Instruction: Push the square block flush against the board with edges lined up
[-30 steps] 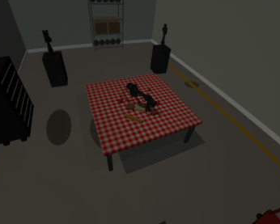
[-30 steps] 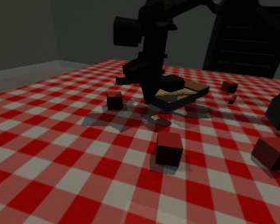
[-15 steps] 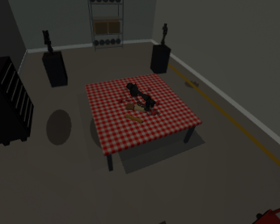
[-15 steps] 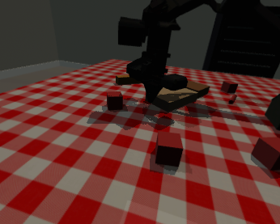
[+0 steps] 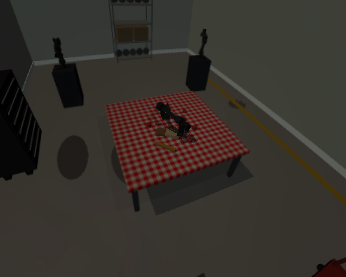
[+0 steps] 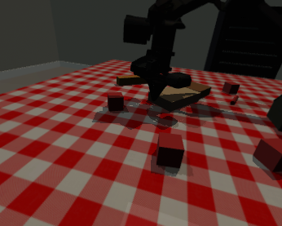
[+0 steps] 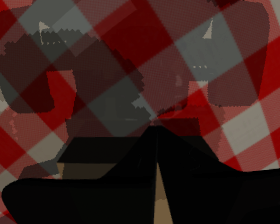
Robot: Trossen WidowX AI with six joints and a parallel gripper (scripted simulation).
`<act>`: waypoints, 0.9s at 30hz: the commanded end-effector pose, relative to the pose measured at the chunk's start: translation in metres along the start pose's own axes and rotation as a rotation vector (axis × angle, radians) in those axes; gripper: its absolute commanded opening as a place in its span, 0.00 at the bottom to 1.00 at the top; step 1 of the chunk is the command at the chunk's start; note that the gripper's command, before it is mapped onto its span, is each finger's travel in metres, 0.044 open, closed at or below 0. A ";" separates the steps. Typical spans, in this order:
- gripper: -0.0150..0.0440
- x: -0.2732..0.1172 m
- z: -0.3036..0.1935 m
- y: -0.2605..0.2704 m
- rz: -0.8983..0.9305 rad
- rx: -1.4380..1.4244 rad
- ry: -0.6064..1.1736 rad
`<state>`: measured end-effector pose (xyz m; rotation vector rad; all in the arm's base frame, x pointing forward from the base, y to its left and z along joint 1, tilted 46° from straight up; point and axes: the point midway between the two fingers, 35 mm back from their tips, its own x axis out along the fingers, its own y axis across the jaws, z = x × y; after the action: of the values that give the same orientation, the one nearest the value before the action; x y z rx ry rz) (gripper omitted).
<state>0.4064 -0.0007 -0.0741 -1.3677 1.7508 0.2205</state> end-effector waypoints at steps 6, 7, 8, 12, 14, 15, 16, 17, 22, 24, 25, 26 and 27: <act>0.25 0.008 -0.017 0.002 0.012 -0.009 0.025; 0.25 0.008 -0.018 0.002 0.012 -0.009 0.025; 0.25 0.008 -0.019 0.002 0.012 -0.009 0.025; 0.25 0.008 -0.022 0.003 0.012 -0.010 0.025; 0.25 0.008 -0.021 0.002 0.012 -0.009 0.025; 0.25 0.008 -0.020 0.002 0.012 -0.009 0.025; 0.25 0.008 -0.018 0.002 0.012 -0.009 0.025; 0.25 0.008 -0.017 0.002 0.012 -0.009 0.025; 0.25 0.008 -0.009 0.001 0.012 -0.009 0.024; 0.25 0.008 -0.005 0.000 0.012 -0.009 0.024; 0.25 0.008 -0.004 0.000 0.012 -0.009 0.024; 0.25 0.008 -0.002 0.000 0.012 -0.009 0.024; 0.25 0.008 0.000 0.000 0.012 -0.009 0.024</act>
<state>0.4012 -0.0095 -0.0763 -1.3735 1.7803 0.2279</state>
